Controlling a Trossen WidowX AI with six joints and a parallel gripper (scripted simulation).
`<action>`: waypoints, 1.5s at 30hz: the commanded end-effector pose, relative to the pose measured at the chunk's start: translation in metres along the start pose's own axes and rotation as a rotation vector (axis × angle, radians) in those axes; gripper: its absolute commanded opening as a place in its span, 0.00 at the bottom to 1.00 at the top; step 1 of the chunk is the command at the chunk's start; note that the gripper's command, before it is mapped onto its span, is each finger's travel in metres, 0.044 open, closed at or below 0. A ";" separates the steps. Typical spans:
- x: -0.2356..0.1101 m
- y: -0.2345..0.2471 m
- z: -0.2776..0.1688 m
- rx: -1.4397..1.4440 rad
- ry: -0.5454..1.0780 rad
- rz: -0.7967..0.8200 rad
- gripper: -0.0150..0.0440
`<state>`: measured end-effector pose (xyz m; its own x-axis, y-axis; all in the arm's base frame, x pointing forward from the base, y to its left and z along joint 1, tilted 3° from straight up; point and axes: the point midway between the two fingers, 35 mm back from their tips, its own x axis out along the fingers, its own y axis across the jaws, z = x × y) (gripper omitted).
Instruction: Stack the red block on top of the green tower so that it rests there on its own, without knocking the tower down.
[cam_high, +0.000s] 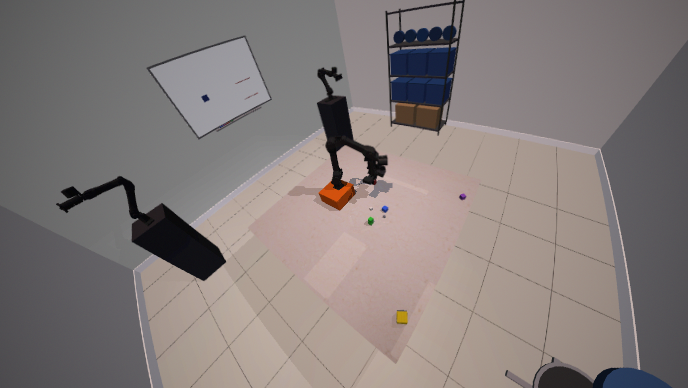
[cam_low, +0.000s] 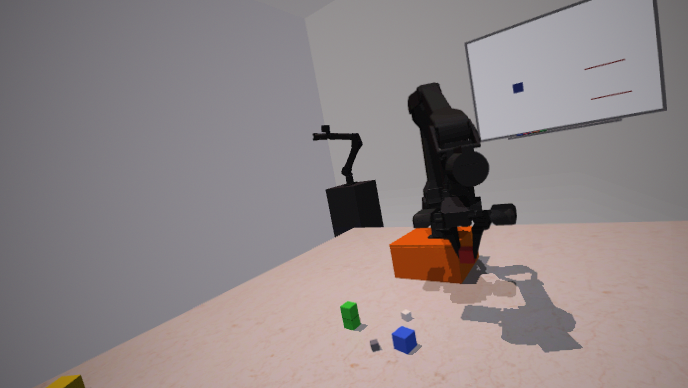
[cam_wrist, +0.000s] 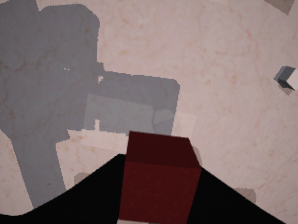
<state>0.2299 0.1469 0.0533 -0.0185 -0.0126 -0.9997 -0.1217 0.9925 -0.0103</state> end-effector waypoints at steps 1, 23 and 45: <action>-0.003 -0.010 0.012 0.015 -0.007 0.001 0.25; -0.007 -0.114 0.080 0.052 -0.019 -0.021 0.25; -0.003 -0.239 0.100 -0.004 -0.004 -0.016 0.25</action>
<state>0.3585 -0.0663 0.0565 -0.0093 -0.0246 -0.9997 -0.1164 0.9929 -0.0234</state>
